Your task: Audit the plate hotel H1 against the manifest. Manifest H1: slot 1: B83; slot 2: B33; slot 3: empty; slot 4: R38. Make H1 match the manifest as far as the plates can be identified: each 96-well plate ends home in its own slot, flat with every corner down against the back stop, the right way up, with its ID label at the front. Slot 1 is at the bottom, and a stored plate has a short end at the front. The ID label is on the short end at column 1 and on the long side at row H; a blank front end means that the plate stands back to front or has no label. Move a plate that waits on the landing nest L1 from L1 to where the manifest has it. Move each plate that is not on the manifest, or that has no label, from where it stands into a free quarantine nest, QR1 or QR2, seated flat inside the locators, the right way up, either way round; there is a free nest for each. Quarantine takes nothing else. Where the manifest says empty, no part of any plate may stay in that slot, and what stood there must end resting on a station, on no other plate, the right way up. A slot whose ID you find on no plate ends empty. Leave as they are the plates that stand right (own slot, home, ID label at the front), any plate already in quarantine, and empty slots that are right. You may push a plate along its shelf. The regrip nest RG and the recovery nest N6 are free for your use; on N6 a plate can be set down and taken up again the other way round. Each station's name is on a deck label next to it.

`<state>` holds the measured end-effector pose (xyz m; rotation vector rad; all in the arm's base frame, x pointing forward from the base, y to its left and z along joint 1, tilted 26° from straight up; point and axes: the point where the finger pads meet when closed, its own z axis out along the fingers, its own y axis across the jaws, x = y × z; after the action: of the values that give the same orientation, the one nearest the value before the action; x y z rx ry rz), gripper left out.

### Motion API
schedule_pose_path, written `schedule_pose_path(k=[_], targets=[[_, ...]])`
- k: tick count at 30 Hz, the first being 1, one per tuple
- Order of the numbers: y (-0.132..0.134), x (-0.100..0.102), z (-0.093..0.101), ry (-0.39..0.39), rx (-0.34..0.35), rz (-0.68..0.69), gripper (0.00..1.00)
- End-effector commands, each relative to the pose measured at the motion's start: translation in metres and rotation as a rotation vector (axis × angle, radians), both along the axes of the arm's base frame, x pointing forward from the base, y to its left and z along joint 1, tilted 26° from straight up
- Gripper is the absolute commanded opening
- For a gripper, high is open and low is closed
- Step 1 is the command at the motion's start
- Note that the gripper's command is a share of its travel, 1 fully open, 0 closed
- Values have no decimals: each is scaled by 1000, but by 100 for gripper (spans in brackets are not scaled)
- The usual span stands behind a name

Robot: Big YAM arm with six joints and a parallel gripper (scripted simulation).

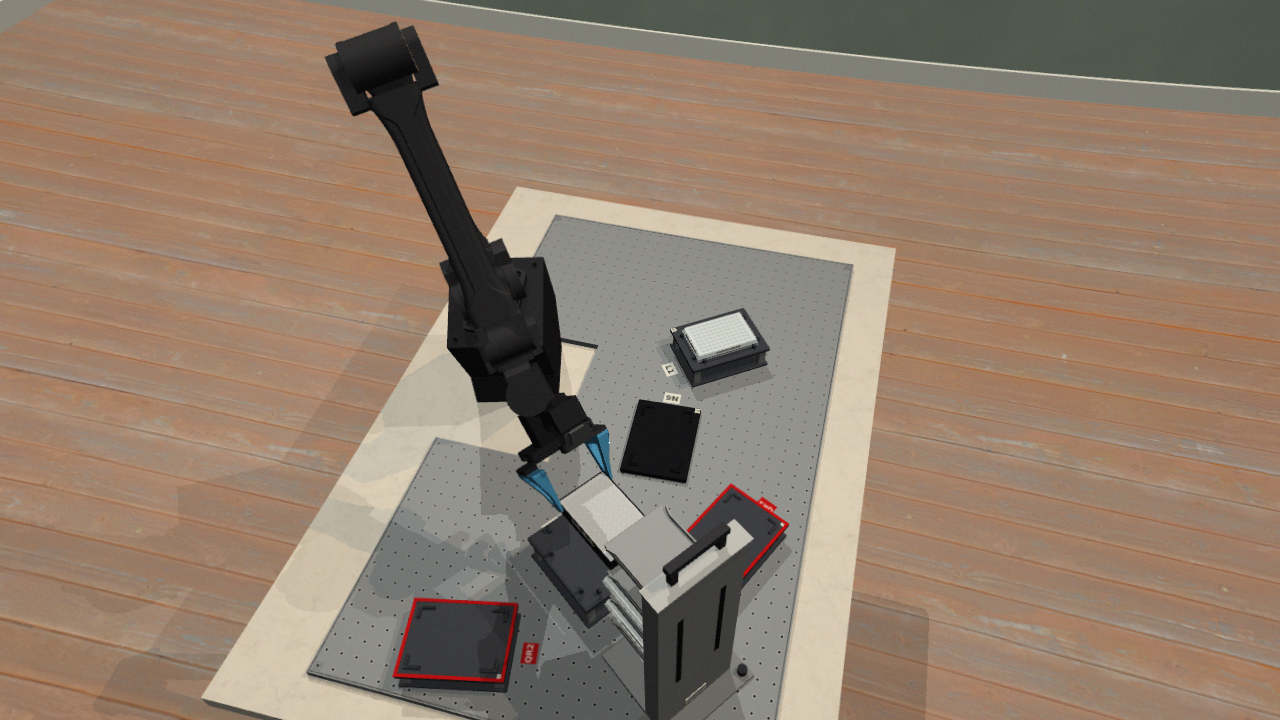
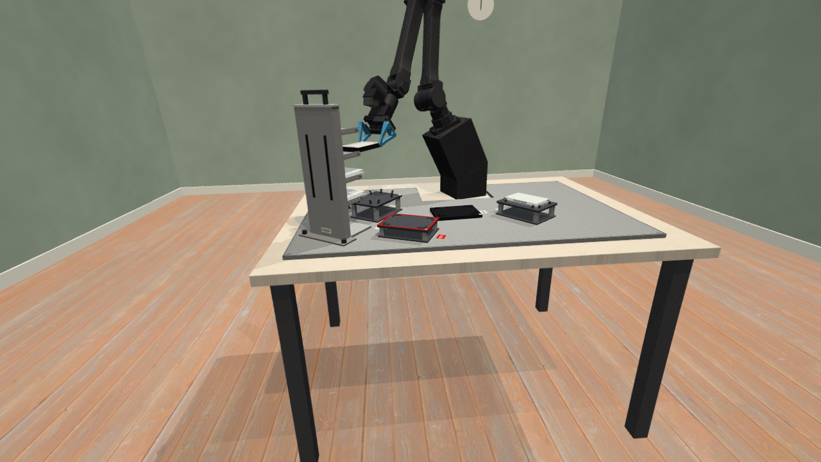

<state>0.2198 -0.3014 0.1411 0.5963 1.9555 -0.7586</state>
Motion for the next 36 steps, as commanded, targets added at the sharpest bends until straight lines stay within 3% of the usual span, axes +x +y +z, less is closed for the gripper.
schedule_pose_path(k=[1,14,15,24,32,33,36], targets=[[1,-6,3,5,-12,-5,86],[9,-17,-3,6,-12,-4,86],[5,-13,4,2,-19,1,86],[16,-26,-13,13,-1,-4,86],[11,-25,-1,-10,-41,-1,86],[17,-30,-11,-3,-28,-4,86],[19,-34,-11,-8,-38,-4,86]])
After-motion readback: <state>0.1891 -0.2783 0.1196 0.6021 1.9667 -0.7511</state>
